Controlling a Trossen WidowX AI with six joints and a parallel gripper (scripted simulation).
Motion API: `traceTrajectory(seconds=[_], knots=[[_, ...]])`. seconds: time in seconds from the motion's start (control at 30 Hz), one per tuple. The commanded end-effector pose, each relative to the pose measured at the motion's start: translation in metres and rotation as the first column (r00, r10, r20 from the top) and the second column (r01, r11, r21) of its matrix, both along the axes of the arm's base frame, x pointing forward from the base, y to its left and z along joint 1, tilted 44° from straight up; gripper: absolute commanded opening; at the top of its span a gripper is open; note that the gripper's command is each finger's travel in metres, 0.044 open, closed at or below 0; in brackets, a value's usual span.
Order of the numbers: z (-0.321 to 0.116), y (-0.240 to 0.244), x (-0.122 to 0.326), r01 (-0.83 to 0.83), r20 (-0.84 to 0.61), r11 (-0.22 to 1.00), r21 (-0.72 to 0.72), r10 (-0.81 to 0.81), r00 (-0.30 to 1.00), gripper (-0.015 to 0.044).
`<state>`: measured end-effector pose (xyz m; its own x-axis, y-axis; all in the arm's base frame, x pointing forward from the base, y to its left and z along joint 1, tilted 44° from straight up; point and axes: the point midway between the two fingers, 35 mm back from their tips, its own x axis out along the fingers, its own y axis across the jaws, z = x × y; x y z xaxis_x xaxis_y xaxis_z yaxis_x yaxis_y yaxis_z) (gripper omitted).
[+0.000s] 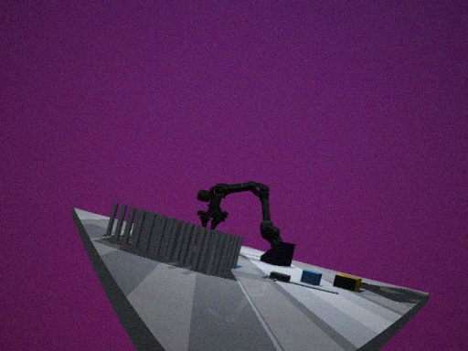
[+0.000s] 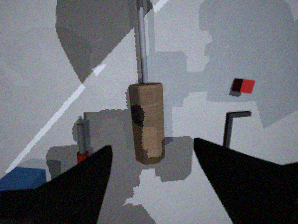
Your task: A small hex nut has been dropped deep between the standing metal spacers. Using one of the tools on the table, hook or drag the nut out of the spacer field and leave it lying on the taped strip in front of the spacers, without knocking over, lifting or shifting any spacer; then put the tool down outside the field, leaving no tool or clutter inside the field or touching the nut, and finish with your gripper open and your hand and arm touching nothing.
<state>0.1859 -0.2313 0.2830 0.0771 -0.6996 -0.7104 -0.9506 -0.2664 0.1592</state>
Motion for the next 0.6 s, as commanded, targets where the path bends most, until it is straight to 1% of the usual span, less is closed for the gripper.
traceTrajectory(seconds=[0.0, 0.57], knots=[[0.001, 0.000, -0.001, -0.002, -0.005, 1.000, -0.003, 0.002, 1.000, 0.0280], [-0.010, -0.011, 0.002, -0.002, -0.005, 1.000, -0.002, 0.002, 1.000, 0.0280]])
